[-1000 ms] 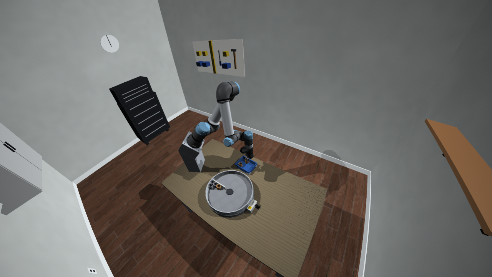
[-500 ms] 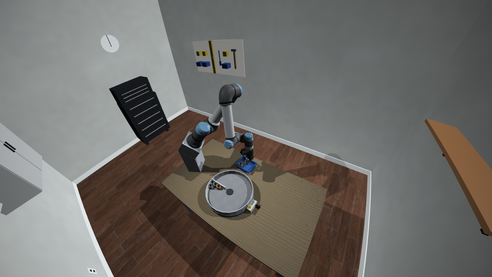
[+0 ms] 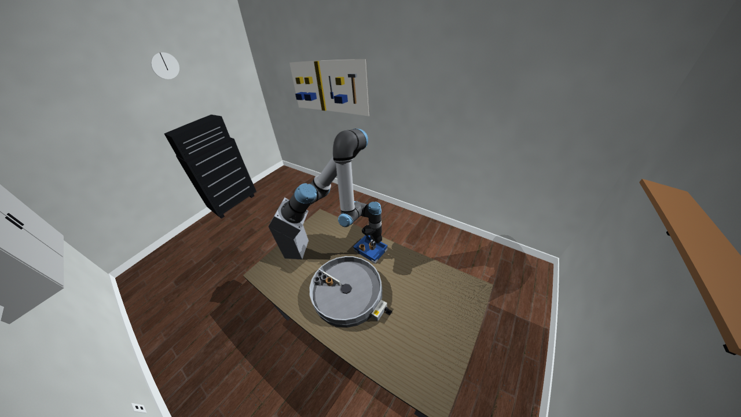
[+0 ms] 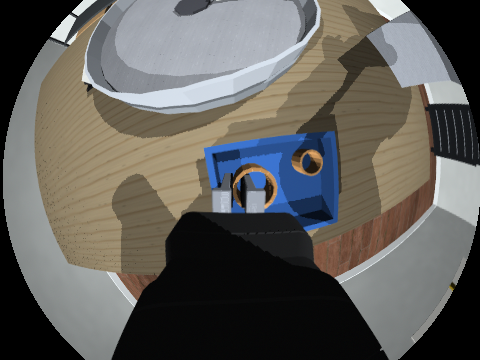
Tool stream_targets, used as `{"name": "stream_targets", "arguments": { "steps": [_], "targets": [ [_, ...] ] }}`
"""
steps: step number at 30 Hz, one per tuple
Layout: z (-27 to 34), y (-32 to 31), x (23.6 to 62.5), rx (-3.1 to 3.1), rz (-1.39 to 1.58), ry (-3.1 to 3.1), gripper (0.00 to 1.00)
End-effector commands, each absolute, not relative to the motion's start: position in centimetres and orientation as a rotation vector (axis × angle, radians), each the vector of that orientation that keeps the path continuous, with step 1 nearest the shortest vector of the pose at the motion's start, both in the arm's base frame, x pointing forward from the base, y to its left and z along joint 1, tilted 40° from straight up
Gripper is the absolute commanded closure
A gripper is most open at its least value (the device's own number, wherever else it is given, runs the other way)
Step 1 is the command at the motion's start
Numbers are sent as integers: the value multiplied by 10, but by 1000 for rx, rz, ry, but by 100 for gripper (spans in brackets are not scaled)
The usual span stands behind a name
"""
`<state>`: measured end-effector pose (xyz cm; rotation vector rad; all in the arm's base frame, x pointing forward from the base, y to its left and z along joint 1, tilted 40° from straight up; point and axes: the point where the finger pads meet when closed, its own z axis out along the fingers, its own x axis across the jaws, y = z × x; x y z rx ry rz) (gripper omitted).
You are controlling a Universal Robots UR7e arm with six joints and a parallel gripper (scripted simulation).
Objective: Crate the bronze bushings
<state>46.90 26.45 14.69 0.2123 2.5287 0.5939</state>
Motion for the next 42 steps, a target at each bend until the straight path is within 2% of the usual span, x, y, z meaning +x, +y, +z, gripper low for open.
{"name": "stream_targets", "arguments": {
  "steps": [1,42],
  "targets": [
    [139,268,475,214,594,2529,100],
    [115,279,491,216,594,2530,100]
  ]
}}
